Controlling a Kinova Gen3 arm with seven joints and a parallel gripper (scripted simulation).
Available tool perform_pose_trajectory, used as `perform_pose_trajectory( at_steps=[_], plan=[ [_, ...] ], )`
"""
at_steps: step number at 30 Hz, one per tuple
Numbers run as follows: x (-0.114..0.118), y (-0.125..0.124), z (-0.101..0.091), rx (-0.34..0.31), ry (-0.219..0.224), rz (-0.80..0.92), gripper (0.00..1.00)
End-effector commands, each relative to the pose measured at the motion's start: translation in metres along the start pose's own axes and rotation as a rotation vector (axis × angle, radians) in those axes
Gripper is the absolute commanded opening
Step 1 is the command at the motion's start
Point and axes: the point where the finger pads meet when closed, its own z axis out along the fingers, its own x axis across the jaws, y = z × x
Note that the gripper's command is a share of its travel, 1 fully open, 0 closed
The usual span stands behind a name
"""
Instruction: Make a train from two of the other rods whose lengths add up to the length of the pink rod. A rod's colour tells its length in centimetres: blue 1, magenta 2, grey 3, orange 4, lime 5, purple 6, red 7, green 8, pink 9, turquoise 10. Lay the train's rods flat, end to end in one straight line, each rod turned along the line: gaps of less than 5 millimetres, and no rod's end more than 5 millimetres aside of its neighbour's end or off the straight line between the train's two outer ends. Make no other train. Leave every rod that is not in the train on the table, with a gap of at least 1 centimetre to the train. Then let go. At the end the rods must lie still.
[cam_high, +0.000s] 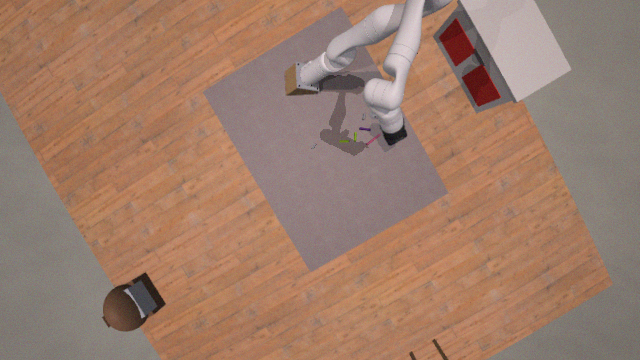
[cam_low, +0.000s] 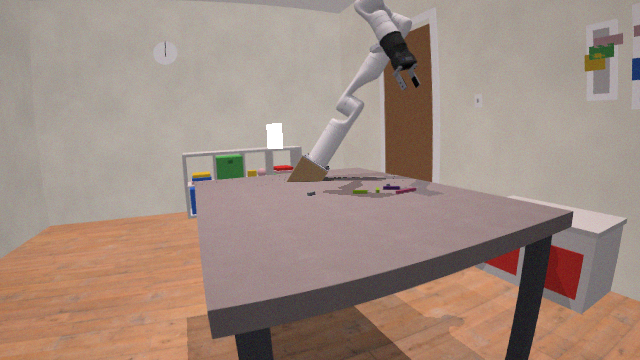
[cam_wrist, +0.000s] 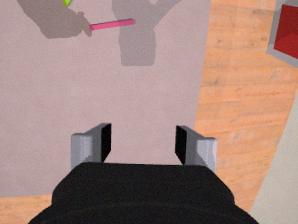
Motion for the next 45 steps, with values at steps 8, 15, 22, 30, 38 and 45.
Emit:
perform_pose_trajectory(
  at_steps=[8, 15, 22, 30, 38, 45],
  plan=[
    [0.0, 0.0, 0.0, -0.001, 0.0, -0.001, 1.0],
    [0.0, 0.0, 0.0, -0.001, 0.0, -0.001, 1.0],
    [0.0, 0.0, 0.0, -0.001, -0.001, 0.002, 1.0],
    [-0.002, -0.002, 0.003, 0.003, -0.004, 0.039, 1.0],
    [-0.005, -0.007, 0.009, 0.01, -0.01, 0.112, 1.0],
    [-0.012, -0.018, 0.021, 0.025, -0.025, 0.255, 1.0]
  ],
)
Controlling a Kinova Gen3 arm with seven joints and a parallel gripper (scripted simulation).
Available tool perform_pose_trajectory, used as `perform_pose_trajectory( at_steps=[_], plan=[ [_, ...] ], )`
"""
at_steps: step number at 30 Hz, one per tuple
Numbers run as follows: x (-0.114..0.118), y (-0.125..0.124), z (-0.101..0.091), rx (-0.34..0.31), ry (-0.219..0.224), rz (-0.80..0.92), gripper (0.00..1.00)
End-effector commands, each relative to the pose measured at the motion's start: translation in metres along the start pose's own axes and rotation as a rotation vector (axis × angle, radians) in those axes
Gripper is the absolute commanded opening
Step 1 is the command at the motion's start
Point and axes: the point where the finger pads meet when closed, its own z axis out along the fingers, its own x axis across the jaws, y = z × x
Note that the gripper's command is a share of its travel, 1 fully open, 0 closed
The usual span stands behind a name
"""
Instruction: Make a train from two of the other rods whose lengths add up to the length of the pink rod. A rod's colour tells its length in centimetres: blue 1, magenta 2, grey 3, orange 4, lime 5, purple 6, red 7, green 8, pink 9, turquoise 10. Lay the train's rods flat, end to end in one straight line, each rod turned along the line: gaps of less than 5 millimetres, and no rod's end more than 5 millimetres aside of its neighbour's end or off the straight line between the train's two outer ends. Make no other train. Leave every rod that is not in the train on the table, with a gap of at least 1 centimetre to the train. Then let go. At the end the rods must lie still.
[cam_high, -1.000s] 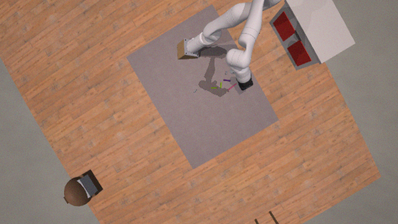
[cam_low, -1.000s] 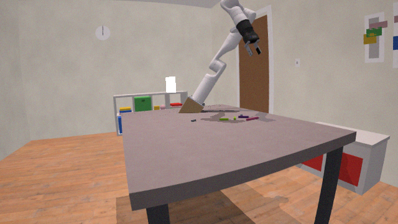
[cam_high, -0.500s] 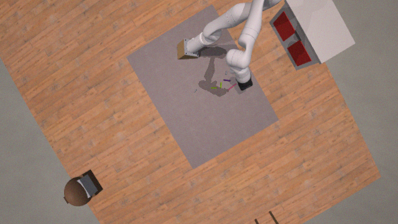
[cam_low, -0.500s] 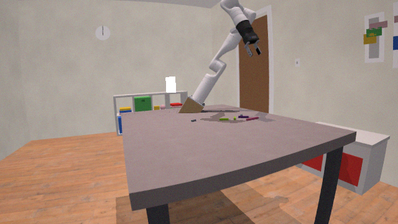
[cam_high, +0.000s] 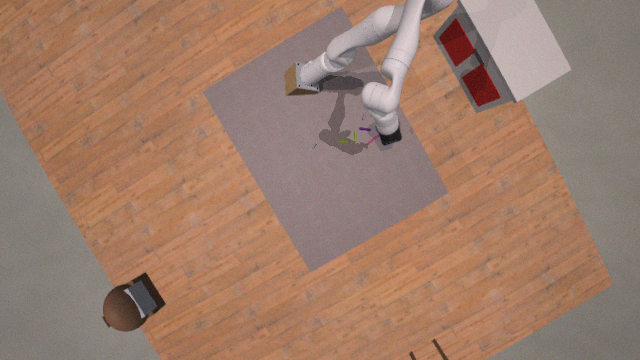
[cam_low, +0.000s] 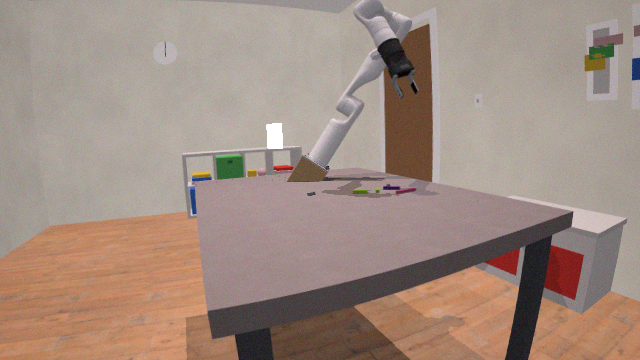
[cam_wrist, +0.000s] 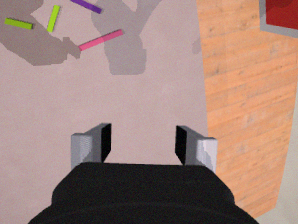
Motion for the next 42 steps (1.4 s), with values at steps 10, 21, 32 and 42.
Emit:
perform_pose_trajectory(
  at_steps=[10, 21, 32, 42],
  plan=[
    [-0.015, -0.018, 0.024, 0.03, -0.033, 0.262, 1.0],
    [-0.04, -0.05, 0.057, 0.06, -0.11, 0.678, 1.0],
    [-0.063, -0.083, 0.083, 0.068, -0.204, 1.048, 1.0],
    [-0.084, -0.115, 0.102, 0.054, -0.3, 1.358, 1.0]
  ],
)
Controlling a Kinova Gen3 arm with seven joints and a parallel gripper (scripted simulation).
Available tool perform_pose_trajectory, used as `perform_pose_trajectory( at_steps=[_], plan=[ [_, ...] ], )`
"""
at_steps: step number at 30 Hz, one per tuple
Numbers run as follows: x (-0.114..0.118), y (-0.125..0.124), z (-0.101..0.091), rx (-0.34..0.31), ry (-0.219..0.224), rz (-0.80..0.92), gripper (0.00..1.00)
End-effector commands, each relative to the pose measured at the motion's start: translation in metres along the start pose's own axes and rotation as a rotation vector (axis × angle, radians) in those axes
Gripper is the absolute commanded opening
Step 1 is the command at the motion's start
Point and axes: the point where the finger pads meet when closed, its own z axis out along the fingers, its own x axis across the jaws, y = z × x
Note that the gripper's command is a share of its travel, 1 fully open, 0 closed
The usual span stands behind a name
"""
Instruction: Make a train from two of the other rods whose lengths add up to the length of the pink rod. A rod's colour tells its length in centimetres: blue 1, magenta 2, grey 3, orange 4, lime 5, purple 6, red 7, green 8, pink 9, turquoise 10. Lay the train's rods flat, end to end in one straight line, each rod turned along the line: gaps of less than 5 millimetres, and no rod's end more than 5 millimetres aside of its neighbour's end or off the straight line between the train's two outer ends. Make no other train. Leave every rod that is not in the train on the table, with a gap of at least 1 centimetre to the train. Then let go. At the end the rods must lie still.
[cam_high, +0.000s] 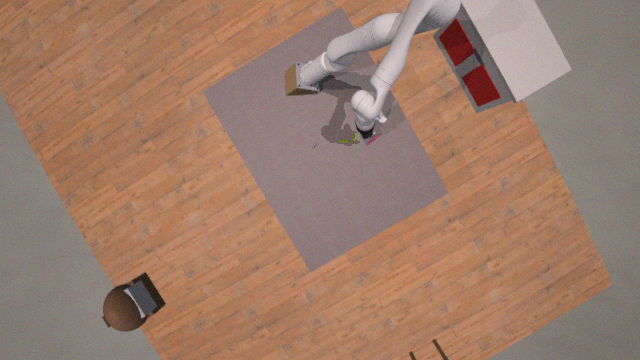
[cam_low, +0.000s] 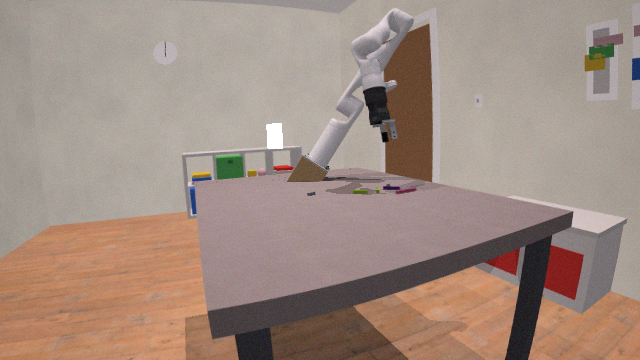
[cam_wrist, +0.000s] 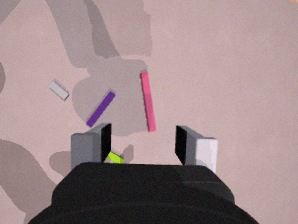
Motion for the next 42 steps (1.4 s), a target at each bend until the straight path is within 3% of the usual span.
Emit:
perform_pose_trajectory(
  at_steps=[1, 13, 23, 42],
  plan=[
    [-0.011, 0.001, 0.009, -0.004, -0.027, 0.072, 1.0],
    [-0.055, 0.013, 0.037, -0.069, -0.108, 0.444, 1.0],
    [-0.077, 0.019, 0.048, -0.11, -0.14, 0.606, 1.0],
    [-0.094, 0.024, 0.054, -0.145, -0.161, 0.728, 1.0]
  ],
)
